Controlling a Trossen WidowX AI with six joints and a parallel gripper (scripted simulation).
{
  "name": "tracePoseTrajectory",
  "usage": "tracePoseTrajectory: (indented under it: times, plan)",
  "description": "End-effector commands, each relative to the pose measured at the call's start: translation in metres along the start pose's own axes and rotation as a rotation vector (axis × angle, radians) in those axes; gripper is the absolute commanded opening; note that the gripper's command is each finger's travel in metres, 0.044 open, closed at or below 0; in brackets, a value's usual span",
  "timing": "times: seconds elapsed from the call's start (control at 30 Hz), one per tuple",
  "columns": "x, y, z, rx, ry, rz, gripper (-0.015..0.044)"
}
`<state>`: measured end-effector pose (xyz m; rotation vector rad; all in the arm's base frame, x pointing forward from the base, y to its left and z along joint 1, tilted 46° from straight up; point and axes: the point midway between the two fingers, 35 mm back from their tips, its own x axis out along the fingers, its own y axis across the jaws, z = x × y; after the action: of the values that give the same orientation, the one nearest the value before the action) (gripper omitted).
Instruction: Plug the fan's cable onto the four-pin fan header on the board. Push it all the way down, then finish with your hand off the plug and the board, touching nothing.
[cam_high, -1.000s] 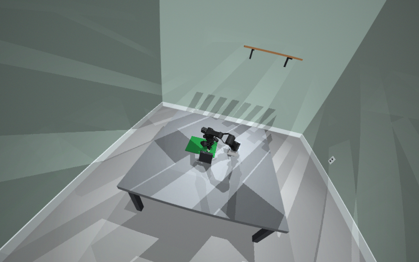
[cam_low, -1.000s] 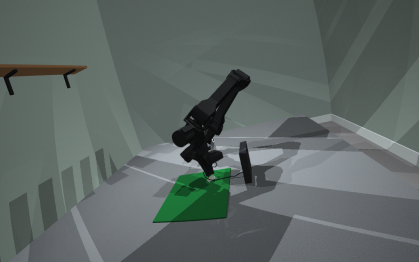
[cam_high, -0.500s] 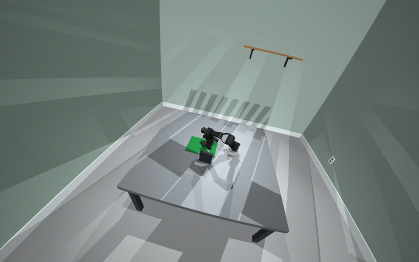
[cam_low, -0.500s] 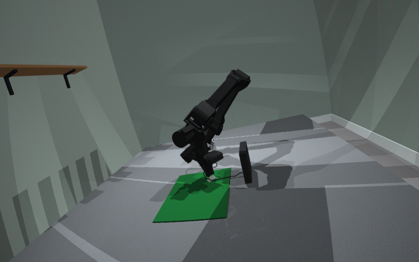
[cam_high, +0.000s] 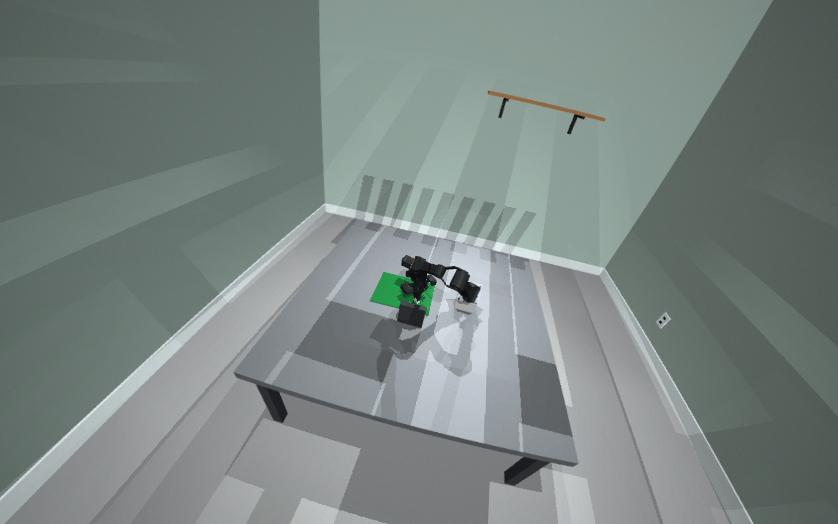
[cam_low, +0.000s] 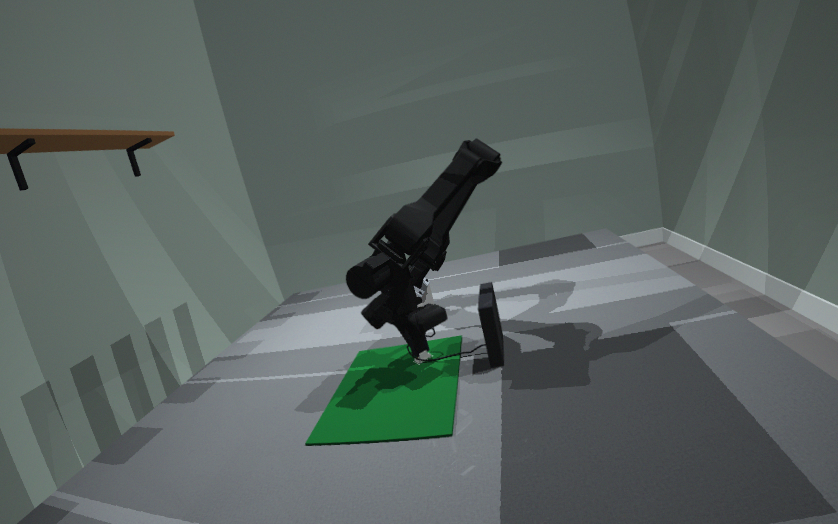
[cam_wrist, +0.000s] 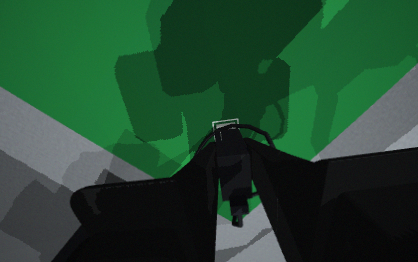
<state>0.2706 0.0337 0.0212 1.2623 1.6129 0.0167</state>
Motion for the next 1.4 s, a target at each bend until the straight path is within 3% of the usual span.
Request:
tracePoseTrajectory:
  times: [0.0,0.57,0.9,1.03,1.17,1.37]
  plan:
    - [0.004,-0.001,-0.001,0.002,0.003,-0.001,0.0]
    - [0.013,-0.001,-0.001,0.002,0.003,-0.001,0.0]
    - [0.009,-0.001,0.0,0.001,0.0,-0.001,0.026]
    - [0.0,-0.001,0.001,0.001,-0.001,-0.002,0.026]
    - [-0.044,-0.001,0.001,0.002,0.001,-0.004,0.026]
    - [-0.046,-0.001,0.002,0.002,0.001,-0.003,0.026]
